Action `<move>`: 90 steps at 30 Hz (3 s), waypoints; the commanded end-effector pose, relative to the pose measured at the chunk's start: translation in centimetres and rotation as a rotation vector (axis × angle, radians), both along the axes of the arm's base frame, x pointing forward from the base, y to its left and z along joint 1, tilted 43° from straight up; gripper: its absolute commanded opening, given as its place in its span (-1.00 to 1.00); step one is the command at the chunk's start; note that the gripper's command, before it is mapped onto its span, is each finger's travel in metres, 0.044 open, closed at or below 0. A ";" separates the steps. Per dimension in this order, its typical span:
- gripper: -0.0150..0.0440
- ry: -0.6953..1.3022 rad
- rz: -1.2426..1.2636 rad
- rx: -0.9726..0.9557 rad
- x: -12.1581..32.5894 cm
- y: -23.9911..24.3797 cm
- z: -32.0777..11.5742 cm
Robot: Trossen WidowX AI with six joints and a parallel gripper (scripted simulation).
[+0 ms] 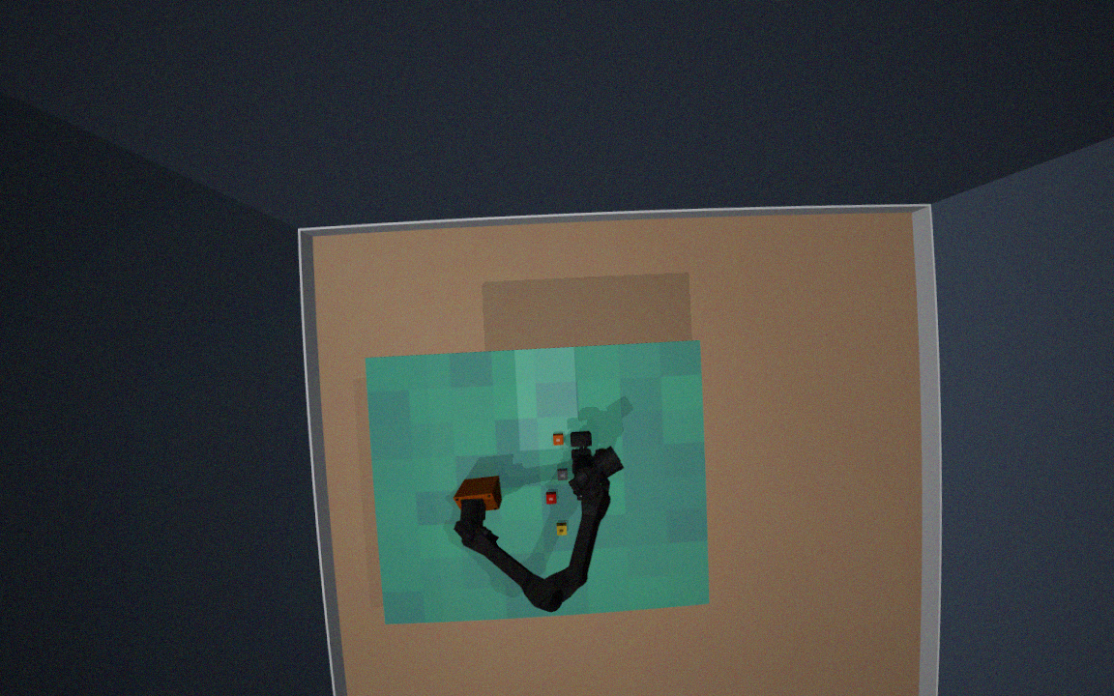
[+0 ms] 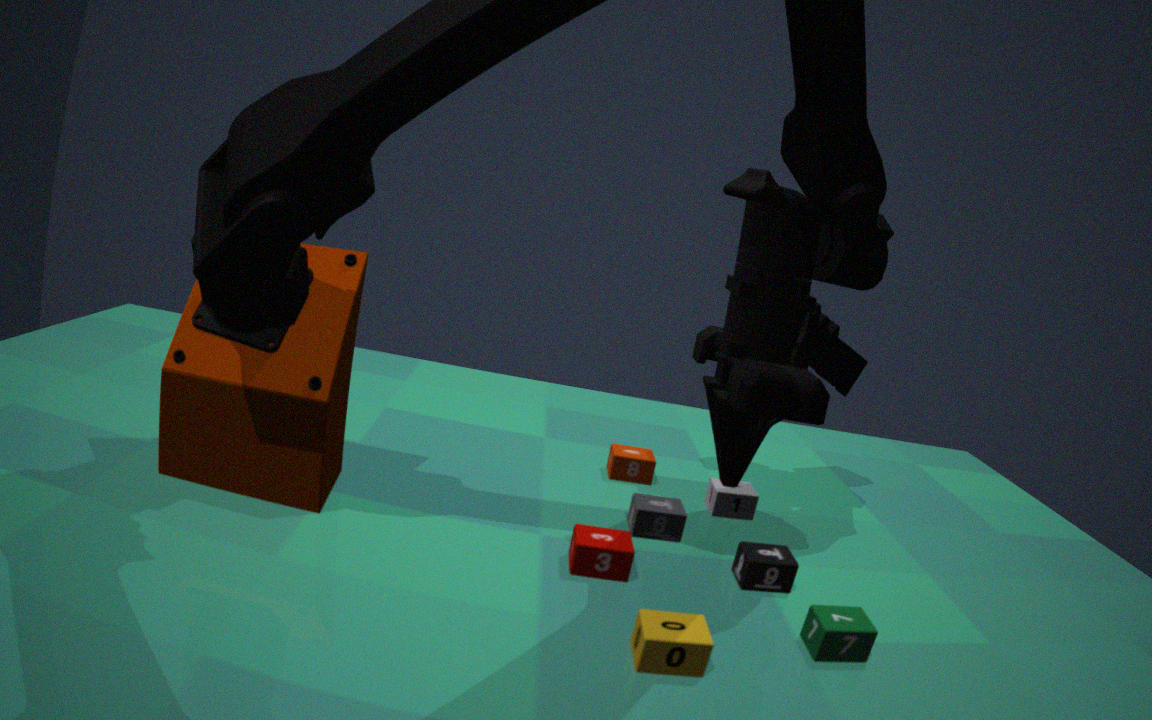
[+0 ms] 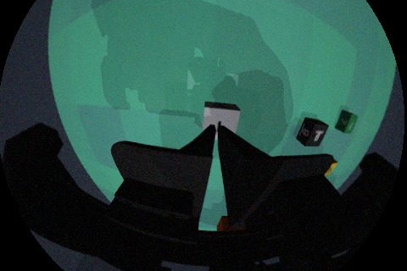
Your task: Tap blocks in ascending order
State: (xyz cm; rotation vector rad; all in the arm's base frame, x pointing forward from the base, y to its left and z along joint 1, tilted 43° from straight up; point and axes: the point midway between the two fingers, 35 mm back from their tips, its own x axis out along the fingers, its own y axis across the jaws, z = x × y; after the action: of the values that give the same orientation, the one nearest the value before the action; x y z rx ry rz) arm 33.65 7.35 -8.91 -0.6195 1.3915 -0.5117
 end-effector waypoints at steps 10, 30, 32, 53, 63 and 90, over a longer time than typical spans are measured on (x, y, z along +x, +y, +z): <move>-0.42 0.002 0.001 0.002 -1.0 6.3 6.8; -0.42 0.008 0.001 -0.004 -7.3 -1.5 15.4; -0.42 0.009 0.001 -0.006 -8.8 -3.1 16.2; -0.42 0.008 0.000 -0.011 -9.0 -10.1 10.3; -0.42 0.008 0.000 -0.012 -8.8 -11.2 9.1; -0.42 0.010 0.000 -0.008 -10.0 -4.3 16.6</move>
State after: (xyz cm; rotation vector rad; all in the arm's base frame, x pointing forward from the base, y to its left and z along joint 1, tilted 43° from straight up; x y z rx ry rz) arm 24.11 2.05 6.36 -0.6357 1.3964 -0.5114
